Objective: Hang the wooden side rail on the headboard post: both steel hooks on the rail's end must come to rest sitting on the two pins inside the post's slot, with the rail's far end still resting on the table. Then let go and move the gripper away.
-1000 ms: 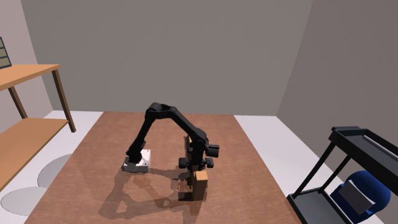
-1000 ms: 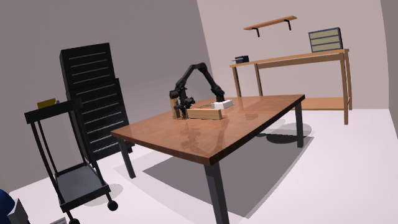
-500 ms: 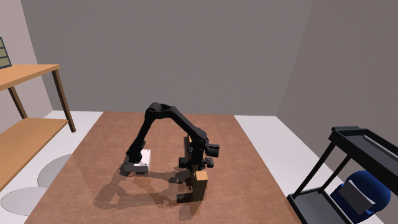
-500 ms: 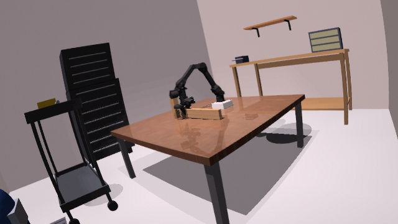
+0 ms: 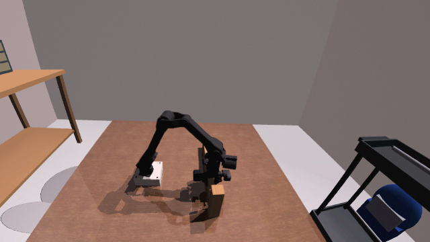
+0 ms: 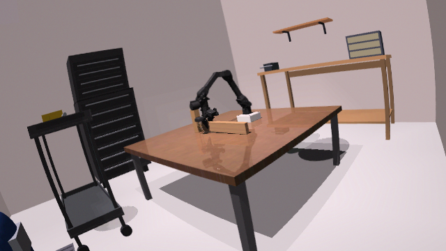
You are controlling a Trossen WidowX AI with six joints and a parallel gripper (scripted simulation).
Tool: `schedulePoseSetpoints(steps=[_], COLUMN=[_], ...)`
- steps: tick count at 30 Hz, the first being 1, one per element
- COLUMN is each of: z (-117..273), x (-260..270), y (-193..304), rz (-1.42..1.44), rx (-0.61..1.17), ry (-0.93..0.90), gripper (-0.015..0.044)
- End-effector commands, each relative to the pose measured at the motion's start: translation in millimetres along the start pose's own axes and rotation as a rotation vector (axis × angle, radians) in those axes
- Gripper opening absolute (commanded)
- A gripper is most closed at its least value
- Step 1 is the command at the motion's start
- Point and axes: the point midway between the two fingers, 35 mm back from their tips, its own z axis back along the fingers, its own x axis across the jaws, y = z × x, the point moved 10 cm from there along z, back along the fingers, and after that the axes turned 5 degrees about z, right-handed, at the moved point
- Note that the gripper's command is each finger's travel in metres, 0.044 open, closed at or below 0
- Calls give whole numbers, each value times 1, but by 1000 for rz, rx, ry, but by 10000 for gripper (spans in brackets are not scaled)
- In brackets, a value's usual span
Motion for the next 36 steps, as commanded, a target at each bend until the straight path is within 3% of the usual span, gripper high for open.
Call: schedulePoseSetpoints(steps=[1,36], z=[5,11], x=[0,0], y=[0,0], rz=[7,7], rx=[1,1], ry=[12,12], gripper=[0,0])
